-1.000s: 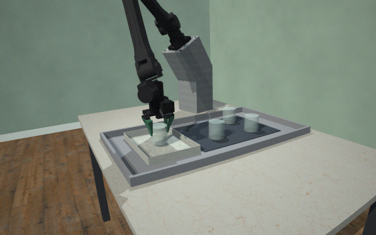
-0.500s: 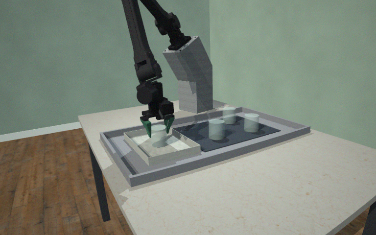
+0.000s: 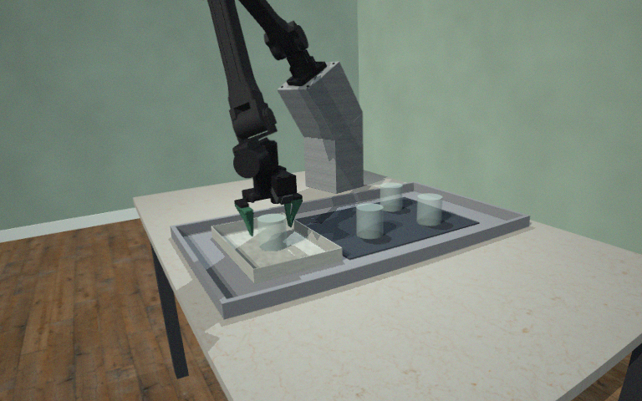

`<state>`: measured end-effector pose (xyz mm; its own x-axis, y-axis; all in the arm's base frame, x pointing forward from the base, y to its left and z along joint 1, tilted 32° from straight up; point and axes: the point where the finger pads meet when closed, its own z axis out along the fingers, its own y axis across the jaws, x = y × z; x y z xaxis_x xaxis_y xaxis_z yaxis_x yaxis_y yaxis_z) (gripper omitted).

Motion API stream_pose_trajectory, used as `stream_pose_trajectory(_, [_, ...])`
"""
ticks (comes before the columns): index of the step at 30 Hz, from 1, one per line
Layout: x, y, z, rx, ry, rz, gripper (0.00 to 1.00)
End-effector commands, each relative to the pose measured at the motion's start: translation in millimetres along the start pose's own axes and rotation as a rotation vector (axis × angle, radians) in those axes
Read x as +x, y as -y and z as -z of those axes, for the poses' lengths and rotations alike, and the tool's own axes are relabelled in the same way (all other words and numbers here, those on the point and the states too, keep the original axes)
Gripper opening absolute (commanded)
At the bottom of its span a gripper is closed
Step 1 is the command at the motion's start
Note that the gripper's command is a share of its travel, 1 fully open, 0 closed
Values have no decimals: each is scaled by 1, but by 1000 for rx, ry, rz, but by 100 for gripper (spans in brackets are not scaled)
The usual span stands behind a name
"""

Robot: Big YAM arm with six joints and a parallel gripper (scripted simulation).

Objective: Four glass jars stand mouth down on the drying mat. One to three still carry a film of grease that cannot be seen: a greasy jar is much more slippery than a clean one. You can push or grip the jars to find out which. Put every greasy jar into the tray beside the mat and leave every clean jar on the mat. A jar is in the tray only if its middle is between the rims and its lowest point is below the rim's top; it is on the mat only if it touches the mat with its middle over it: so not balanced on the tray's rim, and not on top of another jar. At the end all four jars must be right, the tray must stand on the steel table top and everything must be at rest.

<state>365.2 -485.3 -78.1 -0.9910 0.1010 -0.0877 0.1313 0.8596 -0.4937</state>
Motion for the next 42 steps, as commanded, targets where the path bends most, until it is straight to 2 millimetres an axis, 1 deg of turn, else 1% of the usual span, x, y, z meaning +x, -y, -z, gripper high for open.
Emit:
stream_pose_trajectory(1, [-9, 19, 14, 27, 28, -11, 100])
stream_pose_trajectory(7, [-9, 18, 37, 27, 28, -11, 100])
stream_pose_trajectory(9, [-9, 18, 37, 27, 28, -11, 100])
stream_pose_trajectory(23, [-7, 16, 92, 27, 28, -11, 100])
stream_pose_trajectory(42, [-7, 16, 92, 27, 28, -11, 100])
